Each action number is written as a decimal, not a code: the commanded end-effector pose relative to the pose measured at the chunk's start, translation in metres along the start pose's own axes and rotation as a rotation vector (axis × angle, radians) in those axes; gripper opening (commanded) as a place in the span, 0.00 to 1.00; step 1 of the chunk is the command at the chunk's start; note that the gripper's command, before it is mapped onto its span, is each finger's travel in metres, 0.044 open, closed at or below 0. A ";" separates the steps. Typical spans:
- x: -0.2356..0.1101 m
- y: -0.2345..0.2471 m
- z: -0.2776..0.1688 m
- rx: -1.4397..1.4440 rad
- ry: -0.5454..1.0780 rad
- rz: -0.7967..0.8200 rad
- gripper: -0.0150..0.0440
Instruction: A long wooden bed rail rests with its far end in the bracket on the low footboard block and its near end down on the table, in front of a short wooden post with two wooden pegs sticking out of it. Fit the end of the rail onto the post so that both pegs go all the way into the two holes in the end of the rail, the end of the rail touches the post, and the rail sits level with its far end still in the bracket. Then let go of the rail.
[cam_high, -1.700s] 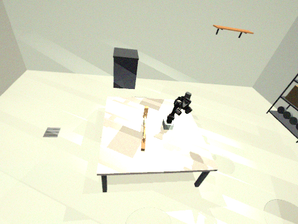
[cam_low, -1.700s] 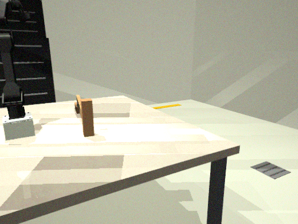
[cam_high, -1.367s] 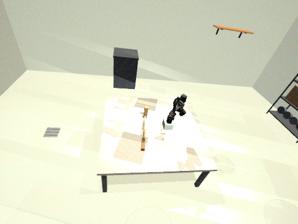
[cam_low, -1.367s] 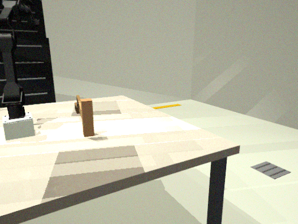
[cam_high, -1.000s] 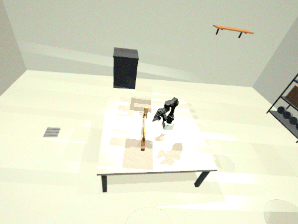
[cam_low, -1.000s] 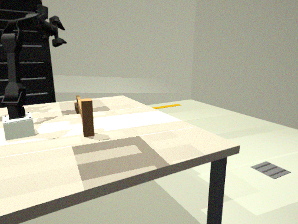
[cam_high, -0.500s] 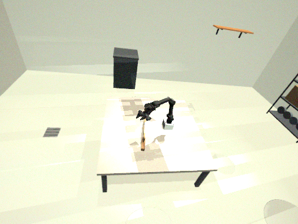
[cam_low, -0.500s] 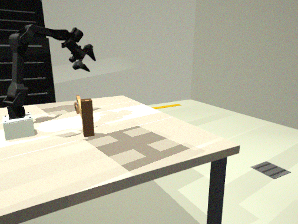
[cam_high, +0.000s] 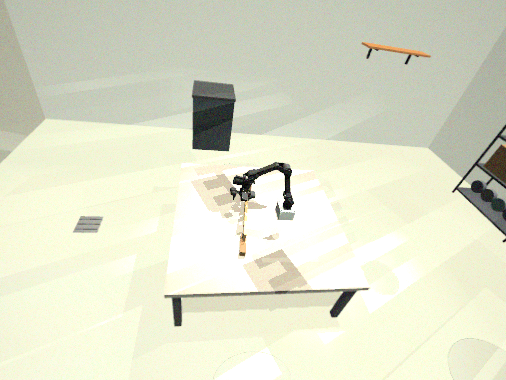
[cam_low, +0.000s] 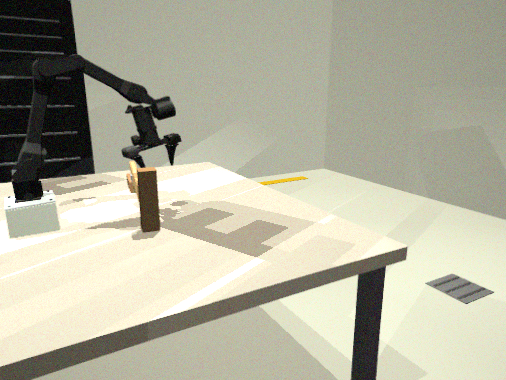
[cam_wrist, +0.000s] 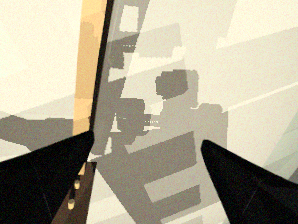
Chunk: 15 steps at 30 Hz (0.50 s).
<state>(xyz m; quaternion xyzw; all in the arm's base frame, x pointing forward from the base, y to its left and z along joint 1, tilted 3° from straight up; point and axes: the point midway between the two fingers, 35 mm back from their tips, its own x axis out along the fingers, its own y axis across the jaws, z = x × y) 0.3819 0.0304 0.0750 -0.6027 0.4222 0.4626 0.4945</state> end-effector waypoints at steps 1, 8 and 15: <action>0.028 0.053 -0.036 0.143 -0.029 0.168 1.00; 0.035 0.074 -0.047 0.197 -0.043 0.225 1.00; 0.044 0.075 -0.047 0.197 -0.044 0.226 1.00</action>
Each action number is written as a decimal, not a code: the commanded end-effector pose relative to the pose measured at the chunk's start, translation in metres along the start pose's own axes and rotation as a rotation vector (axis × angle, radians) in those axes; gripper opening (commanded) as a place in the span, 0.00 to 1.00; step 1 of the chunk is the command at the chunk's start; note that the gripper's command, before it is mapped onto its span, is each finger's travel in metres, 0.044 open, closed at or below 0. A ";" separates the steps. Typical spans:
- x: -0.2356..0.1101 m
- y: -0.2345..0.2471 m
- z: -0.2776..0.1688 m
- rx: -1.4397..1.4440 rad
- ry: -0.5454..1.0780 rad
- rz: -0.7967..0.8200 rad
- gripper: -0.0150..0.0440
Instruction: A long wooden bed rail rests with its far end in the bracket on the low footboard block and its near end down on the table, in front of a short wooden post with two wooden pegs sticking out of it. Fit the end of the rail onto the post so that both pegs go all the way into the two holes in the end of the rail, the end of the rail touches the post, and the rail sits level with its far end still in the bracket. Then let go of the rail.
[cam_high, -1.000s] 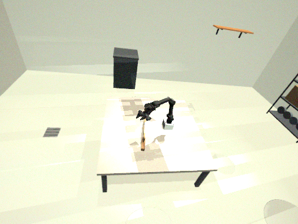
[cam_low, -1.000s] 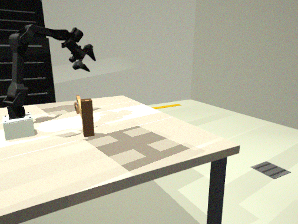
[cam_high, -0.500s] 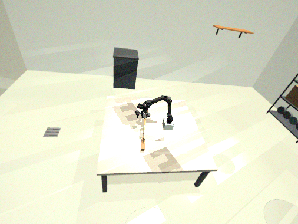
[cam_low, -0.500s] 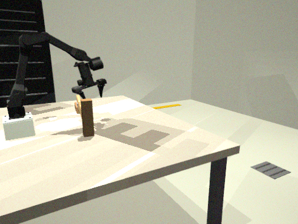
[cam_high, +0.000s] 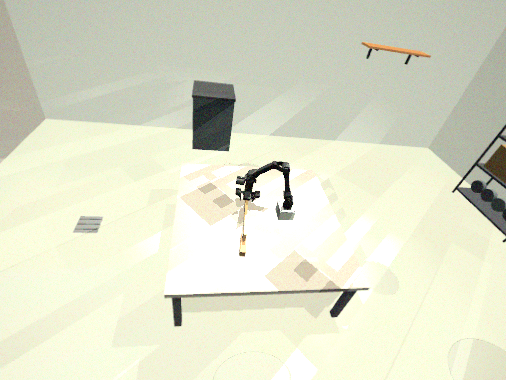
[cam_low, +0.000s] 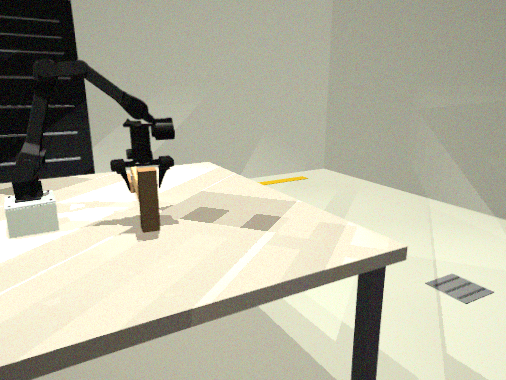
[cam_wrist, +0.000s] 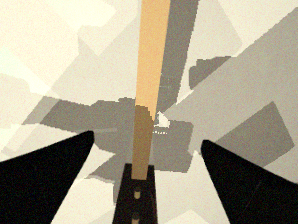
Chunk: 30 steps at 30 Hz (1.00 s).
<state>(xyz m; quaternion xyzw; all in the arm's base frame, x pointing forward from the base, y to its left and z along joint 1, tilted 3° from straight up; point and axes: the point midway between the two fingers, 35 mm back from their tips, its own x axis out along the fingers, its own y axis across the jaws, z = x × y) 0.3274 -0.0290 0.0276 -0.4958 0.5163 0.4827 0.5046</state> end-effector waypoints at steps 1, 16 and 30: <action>0.009 0.002 0.000 0.008 -0.005 0.011 1.00; 0.033 0.002 -0.001 0.008 -0.004 0.011 1.00; 0.056 0.004 -0.002 0.008 -0.004 0.011 1.00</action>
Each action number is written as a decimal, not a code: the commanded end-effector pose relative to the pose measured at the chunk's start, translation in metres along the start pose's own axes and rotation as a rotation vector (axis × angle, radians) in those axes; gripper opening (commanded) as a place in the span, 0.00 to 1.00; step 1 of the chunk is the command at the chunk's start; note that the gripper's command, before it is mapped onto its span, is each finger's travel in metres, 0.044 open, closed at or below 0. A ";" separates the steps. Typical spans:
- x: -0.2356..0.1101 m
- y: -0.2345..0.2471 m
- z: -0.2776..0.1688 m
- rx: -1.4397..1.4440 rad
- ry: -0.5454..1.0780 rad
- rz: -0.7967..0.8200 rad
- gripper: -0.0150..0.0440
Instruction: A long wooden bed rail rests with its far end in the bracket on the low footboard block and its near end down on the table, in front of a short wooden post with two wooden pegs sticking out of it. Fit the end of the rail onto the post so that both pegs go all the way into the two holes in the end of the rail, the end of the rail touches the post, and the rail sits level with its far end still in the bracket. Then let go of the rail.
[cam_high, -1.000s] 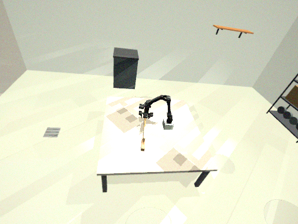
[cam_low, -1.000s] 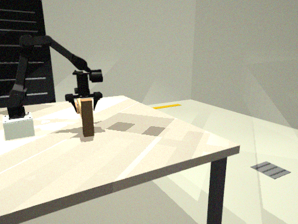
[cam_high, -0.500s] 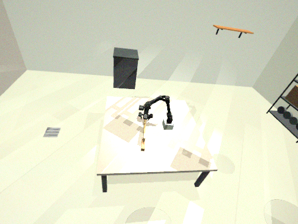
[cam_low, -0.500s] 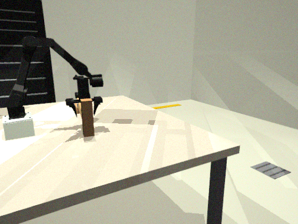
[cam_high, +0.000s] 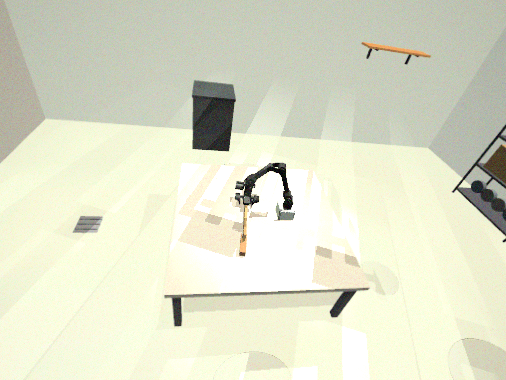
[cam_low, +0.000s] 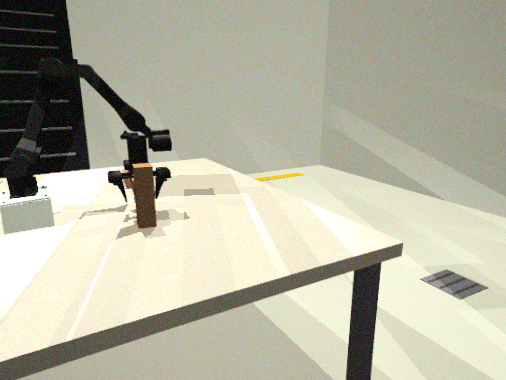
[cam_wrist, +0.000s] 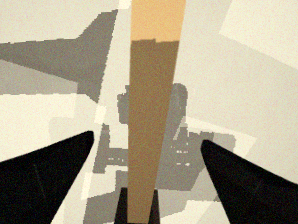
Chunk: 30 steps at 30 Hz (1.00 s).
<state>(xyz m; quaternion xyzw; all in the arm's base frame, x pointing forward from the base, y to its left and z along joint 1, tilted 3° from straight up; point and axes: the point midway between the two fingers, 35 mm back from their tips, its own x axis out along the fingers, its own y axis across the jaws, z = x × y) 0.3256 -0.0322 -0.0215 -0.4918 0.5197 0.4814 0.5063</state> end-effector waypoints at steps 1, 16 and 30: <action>0.009 0.002 0.000 -0.003 -0.003 0.006 1.00; 0.019 0.004 0.000 -0.003 -0.003 0.006 0.69; 0.019 0.004 0.000 -0.003 -0.003 0.006 0.26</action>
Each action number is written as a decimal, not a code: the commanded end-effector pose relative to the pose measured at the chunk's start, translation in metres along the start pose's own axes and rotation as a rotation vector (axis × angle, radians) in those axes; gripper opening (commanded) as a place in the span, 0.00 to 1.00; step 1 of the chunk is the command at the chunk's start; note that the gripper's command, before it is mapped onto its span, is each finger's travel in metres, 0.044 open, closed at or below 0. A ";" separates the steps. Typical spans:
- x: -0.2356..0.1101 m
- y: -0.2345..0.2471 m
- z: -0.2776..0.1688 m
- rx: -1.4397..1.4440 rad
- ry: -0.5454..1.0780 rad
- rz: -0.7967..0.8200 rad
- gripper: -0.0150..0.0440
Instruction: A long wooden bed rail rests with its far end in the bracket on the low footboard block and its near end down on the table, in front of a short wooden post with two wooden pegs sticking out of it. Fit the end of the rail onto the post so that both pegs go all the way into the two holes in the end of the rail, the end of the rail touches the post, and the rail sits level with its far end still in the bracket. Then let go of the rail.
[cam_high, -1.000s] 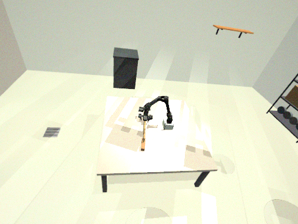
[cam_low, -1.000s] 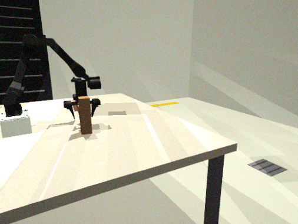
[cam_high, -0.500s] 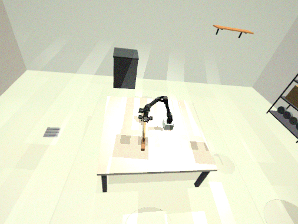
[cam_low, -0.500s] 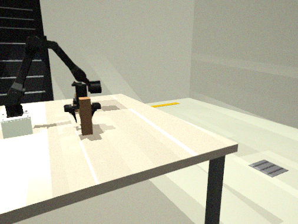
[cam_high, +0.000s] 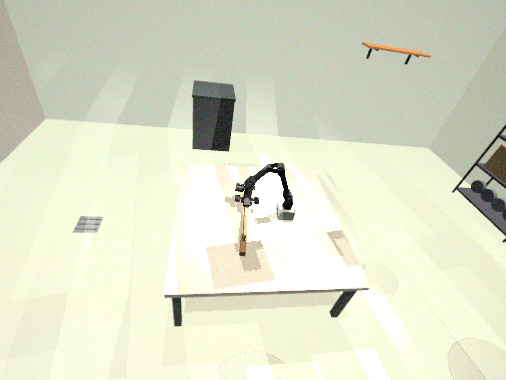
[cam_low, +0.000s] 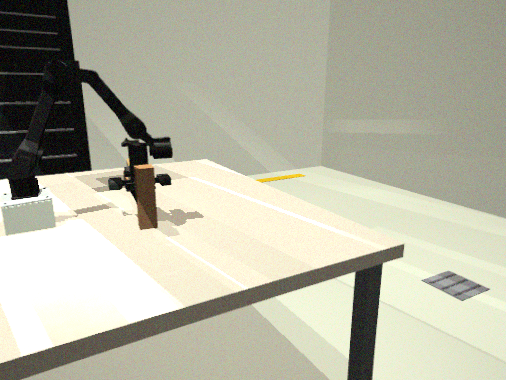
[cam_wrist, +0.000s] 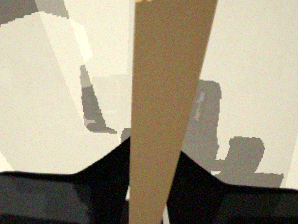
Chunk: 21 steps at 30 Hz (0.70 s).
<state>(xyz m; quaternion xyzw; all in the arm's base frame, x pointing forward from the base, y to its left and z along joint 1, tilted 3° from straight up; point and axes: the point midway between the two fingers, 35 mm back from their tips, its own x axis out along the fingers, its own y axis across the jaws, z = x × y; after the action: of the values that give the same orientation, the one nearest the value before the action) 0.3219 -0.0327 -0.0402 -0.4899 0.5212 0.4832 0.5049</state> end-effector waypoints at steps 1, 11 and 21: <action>0.000 0.000 0.000 -0.003 -0.002 0.000 0.25; 0.000 0.000 0.000 -0.003 -0.002 0.000 0.25; -0.005 0.000 0.000 -0.003 -0.002 0.000 0.25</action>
<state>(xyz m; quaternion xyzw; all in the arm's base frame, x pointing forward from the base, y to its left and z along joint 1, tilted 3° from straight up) 0.3216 -0.0332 -0.0386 -0.4899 0.5217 0.4834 0.5042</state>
